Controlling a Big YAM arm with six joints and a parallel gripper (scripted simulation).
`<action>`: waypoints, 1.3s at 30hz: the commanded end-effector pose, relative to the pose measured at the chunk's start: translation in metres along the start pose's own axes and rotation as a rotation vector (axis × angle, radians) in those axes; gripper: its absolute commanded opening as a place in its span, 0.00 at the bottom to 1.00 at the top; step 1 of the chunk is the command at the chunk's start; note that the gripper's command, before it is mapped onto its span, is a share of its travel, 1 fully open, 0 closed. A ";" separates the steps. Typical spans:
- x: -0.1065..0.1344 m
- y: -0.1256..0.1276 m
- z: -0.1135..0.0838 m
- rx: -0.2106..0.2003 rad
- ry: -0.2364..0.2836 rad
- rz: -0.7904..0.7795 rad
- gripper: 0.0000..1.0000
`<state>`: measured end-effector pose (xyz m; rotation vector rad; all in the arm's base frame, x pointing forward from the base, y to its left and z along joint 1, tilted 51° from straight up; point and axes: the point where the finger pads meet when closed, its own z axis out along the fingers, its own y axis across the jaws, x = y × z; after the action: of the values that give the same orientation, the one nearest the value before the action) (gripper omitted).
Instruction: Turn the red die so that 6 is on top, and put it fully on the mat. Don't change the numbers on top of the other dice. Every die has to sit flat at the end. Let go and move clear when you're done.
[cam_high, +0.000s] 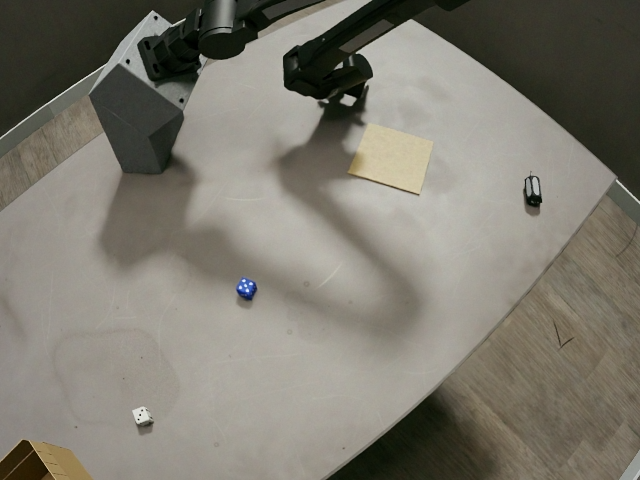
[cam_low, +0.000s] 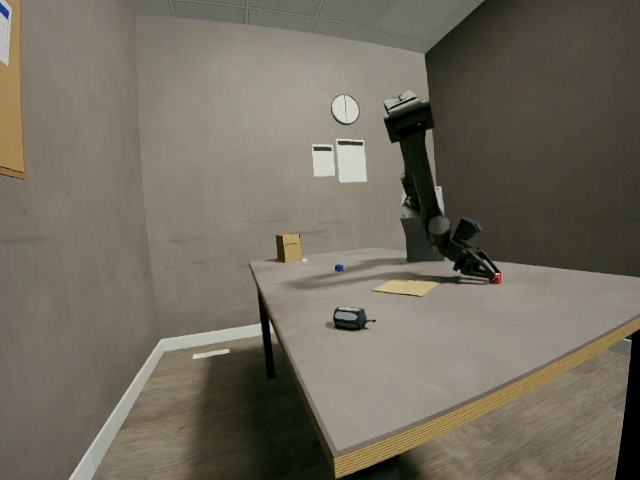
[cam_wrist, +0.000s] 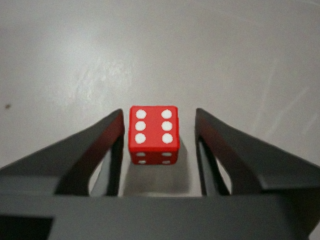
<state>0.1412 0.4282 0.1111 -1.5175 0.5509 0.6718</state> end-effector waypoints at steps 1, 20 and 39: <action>-0.002 0.000 -0.024 0.011 0.013 0.002 0.39; -0.010 0.011 -0.045 -0.021 0.016 0.019 0.39; -0.055 0.010 -0.068 -0.017 0.013 0.017 0.39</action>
<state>0.1120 0.3648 0.1492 -1.5125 0.5548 0.6646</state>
